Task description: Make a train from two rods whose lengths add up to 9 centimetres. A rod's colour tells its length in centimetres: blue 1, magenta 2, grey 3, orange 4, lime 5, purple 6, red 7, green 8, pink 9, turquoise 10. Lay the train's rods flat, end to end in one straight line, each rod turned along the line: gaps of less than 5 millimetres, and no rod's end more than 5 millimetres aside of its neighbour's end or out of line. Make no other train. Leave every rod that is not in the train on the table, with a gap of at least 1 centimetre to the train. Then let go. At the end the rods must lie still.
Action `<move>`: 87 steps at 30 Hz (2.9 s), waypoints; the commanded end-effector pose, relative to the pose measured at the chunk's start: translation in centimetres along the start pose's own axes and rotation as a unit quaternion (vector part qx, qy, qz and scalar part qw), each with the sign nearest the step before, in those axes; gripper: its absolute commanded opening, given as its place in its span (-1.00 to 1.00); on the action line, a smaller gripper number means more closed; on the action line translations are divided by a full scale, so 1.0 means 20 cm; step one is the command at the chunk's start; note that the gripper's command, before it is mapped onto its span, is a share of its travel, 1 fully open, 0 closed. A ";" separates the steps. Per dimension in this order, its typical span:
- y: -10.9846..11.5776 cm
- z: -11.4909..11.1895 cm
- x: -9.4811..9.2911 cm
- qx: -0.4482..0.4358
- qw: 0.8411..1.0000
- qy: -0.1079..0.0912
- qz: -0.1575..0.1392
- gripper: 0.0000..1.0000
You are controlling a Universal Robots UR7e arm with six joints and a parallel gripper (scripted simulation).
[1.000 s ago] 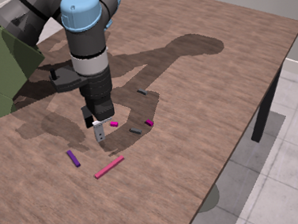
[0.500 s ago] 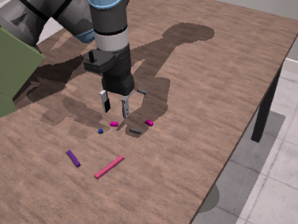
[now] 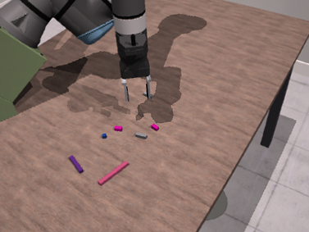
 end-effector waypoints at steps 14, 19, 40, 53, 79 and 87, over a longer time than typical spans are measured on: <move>0.36 -0.19 -0.06 0.283 0.959 -0.001 0.000 1.00; 0.42 -0.21 -0.08 0.329 0.944 -0.001 0.000 1.00; 0.51 -0.24 -0.10 0.397 0.918 -0.001 0.000 1.00; 0.51 -0.24 -0.10 0.397 0.918 -0.001 0.000 0.07; 0.51 -0.24 -0.10 0.397 0.918 -0.001 0.000 0.07; 0.51 -0.24 -0.11 0.397 0.918 -0.001 0.000 0.07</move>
Point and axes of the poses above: the point where the finger pads meet when closed, its own x axis back along the fingers, its own z axis across the jaws, y = z × x, the point moved 2 cm from there along x, back along the fingers, and after that the axes turned 6 degrees about x, right-handed, at the moved point
